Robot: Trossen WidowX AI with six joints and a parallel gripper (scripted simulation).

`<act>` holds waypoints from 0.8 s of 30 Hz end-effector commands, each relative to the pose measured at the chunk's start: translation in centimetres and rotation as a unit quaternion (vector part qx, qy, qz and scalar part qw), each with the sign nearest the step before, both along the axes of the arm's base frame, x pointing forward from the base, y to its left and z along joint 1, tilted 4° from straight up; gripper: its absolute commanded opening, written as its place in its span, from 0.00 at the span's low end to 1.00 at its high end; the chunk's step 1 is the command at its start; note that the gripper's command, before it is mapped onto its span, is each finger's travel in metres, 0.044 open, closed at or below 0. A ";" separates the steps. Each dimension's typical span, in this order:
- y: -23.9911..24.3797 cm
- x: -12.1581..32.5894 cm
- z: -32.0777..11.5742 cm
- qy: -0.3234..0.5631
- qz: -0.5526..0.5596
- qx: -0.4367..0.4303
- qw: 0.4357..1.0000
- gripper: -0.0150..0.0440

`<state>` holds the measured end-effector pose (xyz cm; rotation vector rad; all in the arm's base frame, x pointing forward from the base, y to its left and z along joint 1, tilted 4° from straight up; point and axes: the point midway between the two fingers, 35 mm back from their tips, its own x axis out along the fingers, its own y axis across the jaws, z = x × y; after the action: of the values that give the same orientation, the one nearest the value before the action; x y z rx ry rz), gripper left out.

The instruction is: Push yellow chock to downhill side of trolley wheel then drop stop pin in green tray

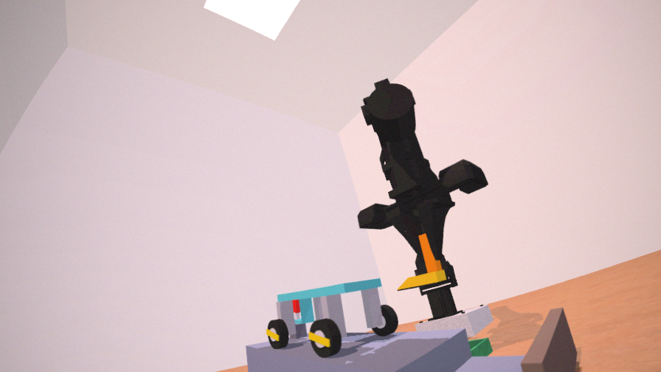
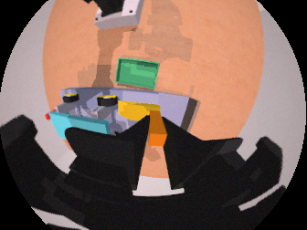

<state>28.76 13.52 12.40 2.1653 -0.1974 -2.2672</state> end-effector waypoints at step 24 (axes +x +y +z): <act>-0.6 -0.1 -6.1 0.000 0.002 -0.002 1.000 0.25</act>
<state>28.74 13.13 7.08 2.1677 -0.1965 -2.2657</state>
